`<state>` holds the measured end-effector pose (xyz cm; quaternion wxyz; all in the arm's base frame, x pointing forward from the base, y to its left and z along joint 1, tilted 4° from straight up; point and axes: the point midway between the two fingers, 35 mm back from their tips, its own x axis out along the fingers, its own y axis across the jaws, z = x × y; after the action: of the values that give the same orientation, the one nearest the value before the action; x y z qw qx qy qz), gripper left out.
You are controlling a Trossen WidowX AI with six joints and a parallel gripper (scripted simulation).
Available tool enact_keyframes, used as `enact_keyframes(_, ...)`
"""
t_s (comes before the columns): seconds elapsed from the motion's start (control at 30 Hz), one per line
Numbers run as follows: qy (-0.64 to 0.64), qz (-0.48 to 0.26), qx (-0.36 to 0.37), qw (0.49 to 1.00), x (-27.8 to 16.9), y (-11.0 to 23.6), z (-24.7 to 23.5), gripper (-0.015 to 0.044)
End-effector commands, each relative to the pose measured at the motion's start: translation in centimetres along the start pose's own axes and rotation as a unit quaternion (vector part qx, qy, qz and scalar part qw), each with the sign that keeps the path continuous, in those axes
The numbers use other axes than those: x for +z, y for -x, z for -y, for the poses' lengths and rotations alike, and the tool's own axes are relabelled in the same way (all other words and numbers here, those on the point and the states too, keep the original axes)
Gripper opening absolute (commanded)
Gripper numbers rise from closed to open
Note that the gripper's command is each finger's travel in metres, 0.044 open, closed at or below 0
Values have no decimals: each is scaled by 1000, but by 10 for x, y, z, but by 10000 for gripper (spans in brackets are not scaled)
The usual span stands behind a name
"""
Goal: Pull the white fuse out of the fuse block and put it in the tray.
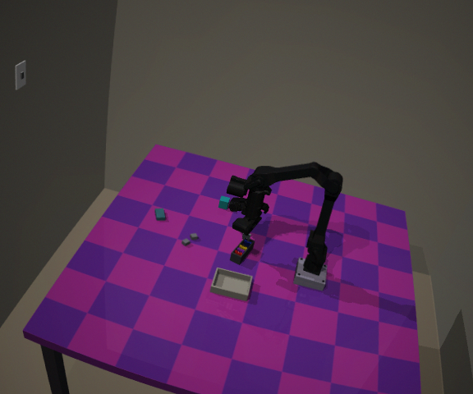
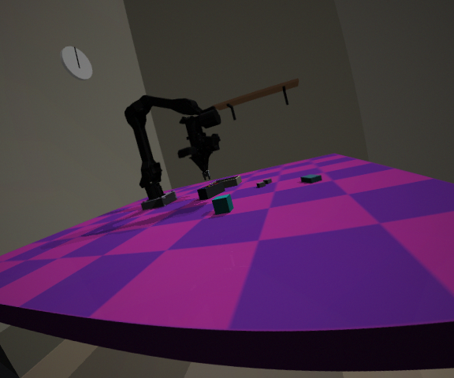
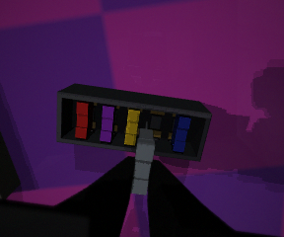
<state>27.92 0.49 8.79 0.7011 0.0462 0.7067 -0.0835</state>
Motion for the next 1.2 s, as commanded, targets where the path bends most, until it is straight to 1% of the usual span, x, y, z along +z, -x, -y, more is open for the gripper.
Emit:
enact_keyframes(0.0,2,0,3,1000,1,2,-23,0)
enact_keyframes(0.5,2,0,8,1000,-11,4,-104,0)
enact_keyframes(1.0,2,-3,10,1000,-47,4,-184,0)
enact_keyframes(1.17,2,-3,10,1000,-52,4,-191,0)
